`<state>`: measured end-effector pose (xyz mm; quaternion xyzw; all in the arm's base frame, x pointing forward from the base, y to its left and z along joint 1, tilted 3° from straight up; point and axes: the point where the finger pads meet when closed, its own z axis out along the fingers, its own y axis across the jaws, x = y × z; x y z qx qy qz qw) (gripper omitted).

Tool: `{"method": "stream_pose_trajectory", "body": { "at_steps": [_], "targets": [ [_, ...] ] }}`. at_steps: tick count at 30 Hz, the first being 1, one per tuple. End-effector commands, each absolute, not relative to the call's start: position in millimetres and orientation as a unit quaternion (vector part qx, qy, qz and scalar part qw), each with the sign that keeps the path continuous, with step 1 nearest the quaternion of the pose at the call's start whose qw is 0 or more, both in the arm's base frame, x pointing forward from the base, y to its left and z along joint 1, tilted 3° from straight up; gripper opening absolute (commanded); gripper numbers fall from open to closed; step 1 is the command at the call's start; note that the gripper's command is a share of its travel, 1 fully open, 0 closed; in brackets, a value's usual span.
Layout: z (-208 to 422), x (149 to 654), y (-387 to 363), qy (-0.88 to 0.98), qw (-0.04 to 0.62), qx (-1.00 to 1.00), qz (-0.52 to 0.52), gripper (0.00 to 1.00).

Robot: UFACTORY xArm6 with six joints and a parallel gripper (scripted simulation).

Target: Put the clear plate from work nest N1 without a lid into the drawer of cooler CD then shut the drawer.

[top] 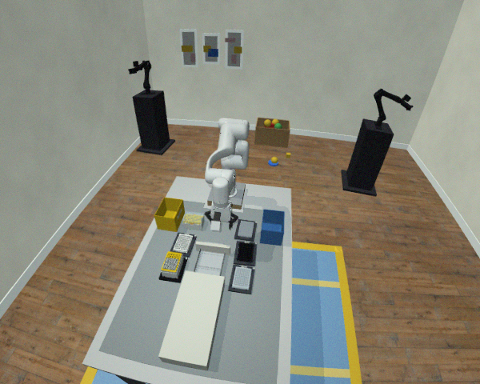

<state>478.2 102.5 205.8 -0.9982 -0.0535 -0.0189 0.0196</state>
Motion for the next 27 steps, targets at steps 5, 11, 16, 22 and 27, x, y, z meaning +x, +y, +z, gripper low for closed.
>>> {"method": "stream_pose_trajectory", "body": {
  "at_steps": [5,11,16,22,27],
  "targets": [
    [200,501,125,-0.053,0.020,-0.998,-0.021,1.00],
    [192,521,146,-0.053,0.020,-0.998,-0.021,1.00],
    [185,537,164,-0.053,0.020,-0.998,-0.021,1.00],
    [180,550,178,-0.053,0.020,-0.998,-0.021,1.00],
    [174,567,195,-0.053,0.020,-0.998,-0.021,1.00]
  ]
}}
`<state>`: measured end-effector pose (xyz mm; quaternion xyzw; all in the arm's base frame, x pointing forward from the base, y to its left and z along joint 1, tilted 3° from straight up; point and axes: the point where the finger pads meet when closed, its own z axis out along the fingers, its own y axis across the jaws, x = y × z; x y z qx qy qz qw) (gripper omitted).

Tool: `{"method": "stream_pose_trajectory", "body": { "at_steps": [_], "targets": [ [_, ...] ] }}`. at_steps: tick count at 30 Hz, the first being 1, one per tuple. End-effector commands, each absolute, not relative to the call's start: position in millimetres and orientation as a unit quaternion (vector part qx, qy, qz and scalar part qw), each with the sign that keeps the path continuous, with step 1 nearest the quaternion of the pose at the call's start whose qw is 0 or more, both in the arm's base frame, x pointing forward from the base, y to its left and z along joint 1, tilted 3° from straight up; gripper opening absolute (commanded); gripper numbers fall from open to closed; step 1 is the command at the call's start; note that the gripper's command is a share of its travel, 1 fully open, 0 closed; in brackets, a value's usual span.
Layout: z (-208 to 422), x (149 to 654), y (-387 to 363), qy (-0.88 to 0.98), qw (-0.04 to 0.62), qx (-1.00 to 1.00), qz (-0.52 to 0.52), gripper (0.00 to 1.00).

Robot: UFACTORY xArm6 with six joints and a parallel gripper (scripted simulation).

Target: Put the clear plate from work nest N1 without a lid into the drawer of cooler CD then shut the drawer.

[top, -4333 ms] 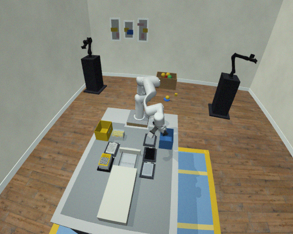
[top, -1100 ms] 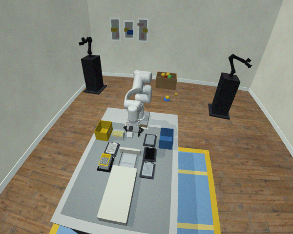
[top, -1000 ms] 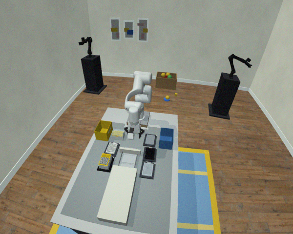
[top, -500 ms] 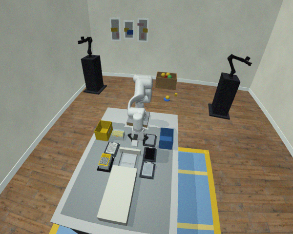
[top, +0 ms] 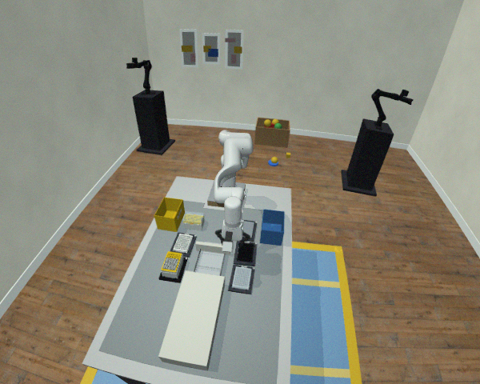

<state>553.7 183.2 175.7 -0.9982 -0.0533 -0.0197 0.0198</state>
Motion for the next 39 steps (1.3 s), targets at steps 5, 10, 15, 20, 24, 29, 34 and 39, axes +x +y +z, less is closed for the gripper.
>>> {"method": "stream_pose_trajectory", "body": {
  "at_steps": [5,10,15,20,24,29,34,39],
  "targets": [
    [167,583,213,-0.053,0.020,-0.998,-0.021,1.00],
    [163,593,224,-0.053,0.020,-0.998,-0.021,1.00],
    [157,610,241,-0.053,0.020,-0.998,-0.021,1.00],
    [150,626,259,-0.053,0.020,-0.998,-0.021,1.00],
    [150,627,260,-0.053,0.020,-0.998,-0.021,1.00],
    [150,627,260,-0.053,0.020,-0.998,-0.021,1.00],
    [150,627,260,-0.053,0.020,-0.998,-0.021,1.00],
    [147,627,260,-0.053,0.020,-0.998,-0.021,1.00]
  ]
}}
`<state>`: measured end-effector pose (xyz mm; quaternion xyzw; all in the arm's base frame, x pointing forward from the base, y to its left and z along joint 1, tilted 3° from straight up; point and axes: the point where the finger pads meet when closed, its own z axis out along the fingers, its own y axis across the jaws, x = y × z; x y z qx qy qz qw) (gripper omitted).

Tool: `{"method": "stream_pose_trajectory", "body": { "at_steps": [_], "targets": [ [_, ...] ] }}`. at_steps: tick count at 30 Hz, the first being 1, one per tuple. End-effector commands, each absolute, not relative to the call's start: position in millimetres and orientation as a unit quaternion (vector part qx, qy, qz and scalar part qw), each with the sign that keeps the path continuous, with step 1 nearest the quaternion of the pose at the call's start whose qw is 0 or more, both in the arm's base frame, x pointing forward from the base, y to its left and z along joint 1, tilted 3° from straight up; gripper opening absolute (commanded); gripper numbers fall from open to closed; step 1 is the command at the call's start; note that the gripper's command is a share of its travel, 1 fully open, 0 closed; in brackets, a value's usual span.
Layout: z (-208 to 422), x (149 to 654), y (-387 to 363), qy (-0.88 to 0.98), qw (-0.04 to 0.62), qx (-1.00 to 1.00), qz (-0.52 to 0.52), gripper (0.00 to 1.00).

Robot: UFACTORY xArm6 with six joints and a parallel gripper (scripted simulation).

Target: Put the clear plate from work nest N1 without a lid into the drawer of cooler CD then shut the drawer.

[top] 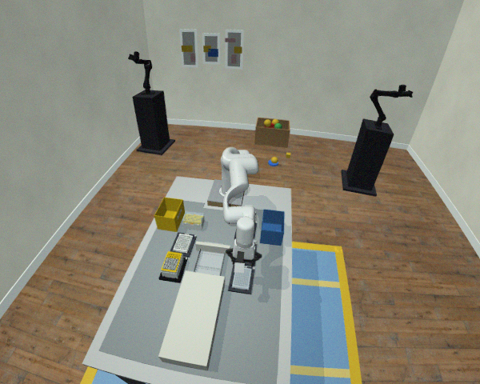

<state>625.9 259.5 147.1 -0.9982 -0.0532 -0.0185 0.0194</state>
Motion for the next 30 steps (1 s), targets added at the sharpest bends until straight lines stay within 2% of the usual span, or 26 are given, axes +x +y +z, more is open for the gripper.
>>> {"method": "stream_pose_trajectory", "body": {
  "at_steps": [1,30],
  "targets": [
    [145,627,260,-0.053,0.020,-0.998,-0.021,1.00],
    [104,629,262,-0.053,0.020,-0.998,-0.021,1.00]
  ]
}}
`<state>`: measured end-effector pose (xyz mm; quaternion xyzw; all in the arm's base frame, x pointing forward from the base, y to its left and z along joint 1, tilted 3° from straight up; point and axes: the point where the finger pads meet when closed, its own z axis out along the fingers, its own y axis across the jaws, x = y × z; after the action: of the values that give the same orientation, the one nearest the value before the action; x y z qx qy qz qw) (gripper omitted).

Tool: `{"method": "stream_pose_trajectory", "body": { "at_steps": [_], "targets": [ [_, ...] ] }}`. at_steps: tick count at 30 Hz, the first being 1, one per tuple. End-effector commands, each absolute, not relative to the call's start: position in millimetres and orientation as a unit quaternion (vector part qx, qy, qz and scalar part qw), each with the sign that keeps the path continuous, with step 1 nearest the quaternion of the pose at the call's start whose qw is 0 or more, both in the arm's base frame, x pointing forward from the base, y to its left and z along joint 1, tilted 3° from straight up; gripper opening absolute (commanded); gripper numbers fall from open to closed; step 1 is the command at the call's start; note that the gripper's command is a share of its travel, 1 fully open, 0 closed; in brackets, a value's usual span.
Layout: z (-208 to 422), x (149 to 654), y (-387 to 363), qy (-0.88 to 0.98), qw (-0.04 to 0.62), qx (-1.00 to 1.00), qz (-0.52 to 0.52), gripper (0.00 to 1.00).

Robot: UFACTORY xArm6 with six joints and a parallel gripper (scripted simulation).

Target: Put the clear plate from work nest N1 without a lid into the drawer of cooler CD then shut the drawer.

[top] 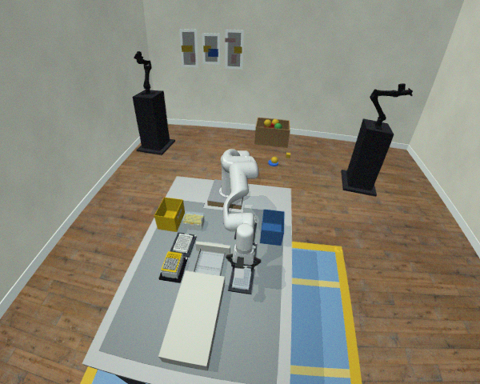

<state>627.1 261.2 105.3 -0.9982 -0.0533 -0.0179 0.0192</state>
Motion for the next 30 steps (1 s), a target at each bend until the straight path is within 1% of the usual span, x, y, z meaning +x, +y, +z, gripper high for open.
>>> {"method": "stream_pose_trajectory", "body": {
  "at_steps": [1,30],
  "targets": [
    [102,629,262,-0.053,0.020,-0.998,-0.021,1.00],
    [60,630,264,-0.053,0.020,-0.998,-0.021,1.00]
  ]
}}
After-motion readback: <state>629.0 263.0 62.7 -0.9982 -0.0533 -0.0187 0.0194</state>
